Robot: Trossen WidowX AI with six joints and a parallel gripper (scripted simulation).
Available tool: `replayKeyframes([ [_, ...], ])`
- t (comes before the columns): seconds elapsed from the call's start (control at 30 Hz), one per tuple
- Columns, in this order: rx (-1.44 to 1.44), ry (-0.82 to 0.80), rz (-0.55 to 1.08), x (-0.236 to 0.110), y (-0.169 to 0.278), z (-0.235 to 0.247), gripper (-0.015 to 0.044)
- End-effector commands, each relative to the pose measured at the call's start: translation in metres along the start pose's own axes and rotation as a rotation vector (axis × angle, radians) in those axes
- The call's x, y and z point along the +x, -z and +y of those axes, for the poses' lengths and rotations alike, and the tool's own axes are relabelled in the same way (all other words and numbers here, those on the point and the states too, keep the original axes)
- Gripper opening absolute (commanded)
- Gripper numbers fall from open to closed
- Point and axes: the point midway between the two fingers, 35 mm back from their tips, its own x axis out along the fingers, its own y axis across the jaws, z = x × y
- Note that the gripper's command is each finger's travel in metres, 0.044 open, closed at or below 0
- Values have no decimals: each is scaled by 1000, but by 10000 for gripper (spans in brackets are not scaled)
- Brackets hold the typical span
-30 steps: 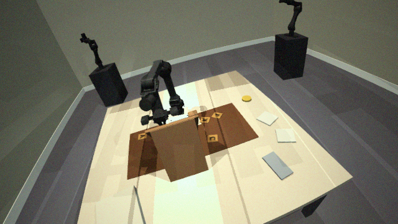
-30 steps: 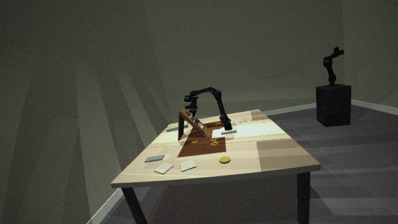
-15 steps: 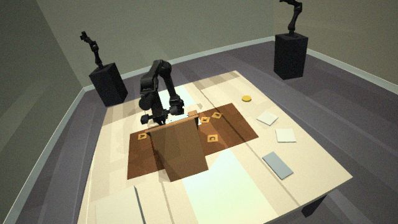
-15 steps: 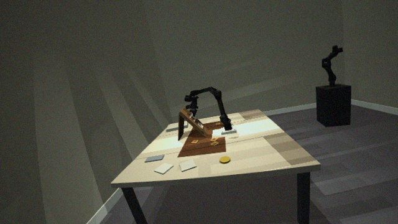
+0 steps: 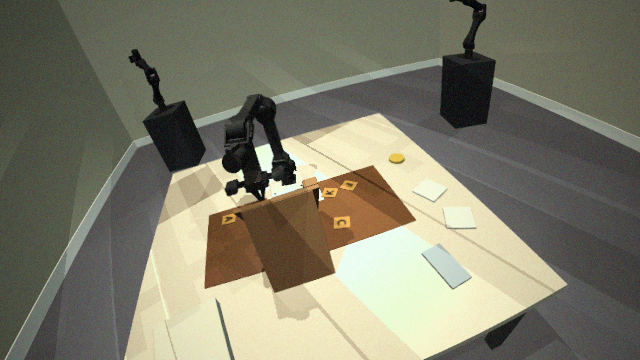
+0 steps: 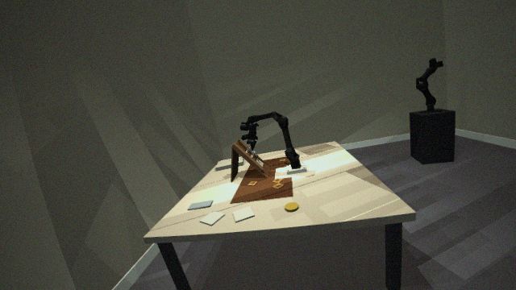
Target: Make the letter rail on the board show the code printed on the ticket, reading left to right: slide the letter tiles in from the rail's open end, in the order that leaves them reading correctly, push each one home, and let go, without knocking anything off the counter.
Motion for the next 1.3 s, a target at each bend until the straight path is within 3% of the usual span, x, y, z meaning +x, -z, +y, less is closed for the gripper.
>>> replayKeyframes([
  [0.0, -5, -1, -9, -6, 2, 1, 0],
  [0.43, -5, -1, -9, -11, 6, 1, 0],
  [0.53, 11, -6, -68, -22, 11, 2, 79],
  [1.0, 4, -9, -661, -122, 77, 46, 440],
  [1.27, -2, -6, -688, -125, 81, 49, 440],
])
